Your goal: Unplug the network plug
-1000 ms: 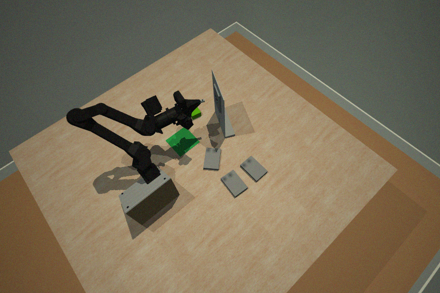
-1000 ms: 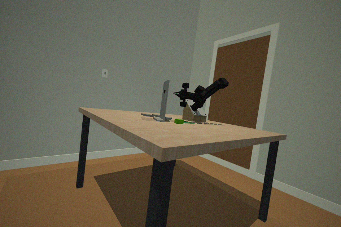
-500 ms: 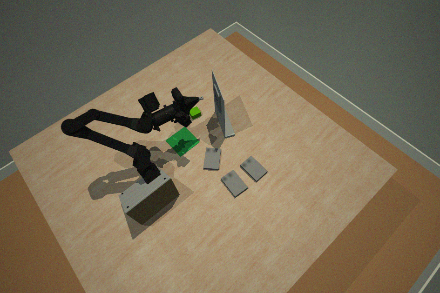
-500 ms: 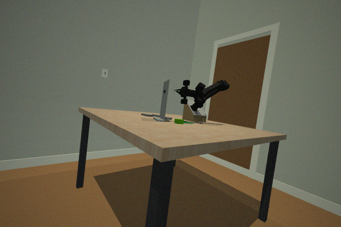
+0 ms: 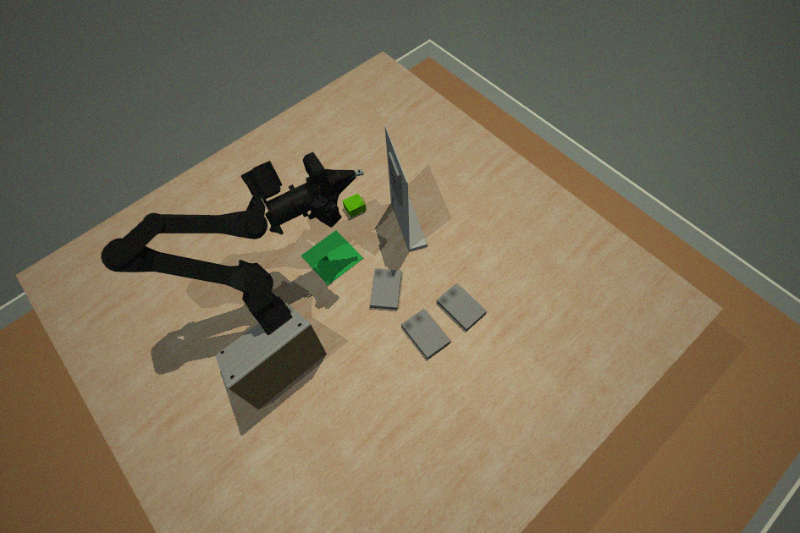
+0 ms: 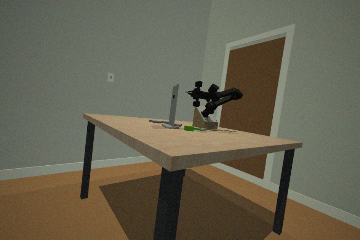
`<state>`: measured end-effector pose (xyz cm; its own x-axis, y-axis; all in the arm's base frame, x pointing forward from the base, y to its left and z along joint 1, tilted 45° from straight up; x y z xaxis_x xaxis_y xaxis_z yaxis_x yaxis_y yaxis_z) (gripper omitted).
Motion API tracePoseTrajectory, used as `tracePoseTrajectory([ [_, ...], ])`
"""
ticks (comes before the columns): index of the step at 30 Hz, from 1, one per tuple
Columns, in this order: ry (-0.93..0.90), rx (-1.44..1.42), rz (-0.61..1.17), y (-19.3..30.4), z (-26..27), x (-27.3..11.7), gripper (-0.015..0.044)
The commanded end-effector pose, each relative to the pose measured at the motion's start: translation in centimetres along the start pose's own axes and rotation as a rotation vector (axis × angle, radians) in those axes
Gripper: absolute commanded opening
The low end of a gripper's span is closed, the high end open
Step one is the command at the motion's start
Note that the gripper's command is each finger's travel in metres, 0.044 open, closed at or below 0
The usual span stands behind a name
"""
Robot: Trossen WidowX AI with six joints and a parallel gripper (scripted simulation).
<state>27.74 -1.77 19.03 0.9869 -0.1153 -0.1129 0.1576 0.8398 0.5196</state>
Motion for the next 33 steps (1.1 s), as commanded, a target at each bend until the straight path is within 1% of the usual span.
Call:
tracePoseTrajectory([
  [1, -0.006, -0.006, 0.006, 0.1, 0.9, -0.5, 0.0000],
  [6, 0.010, -0.018, 0.012, 0.0, 0.8, -0.6, 0.0000],
  [14, 0.204, -0.154, 0.100, -0.2, -2.9, -0.5, 0.0000],
  [23, 0.406, -0.268, 0.236, -0.3, -6.9, -1.3, 0.0000],
  [33, 0.591, -0.340, 0.427, -0.3, -10.6, -3.1, 0.0000],
])
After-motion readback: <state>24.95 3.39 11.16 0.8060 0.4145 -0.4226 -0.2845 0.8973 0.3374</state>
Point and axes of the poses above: the point midway between the two fingers, 35 mm back from their tips, its own x axis out along the fingers, its own z axis across the jaws, y = z × x, the point moved 2 cm from there along -x, back along the fingers, and after that the axes turned 13 degrees about -x, right-handed, at the moved point
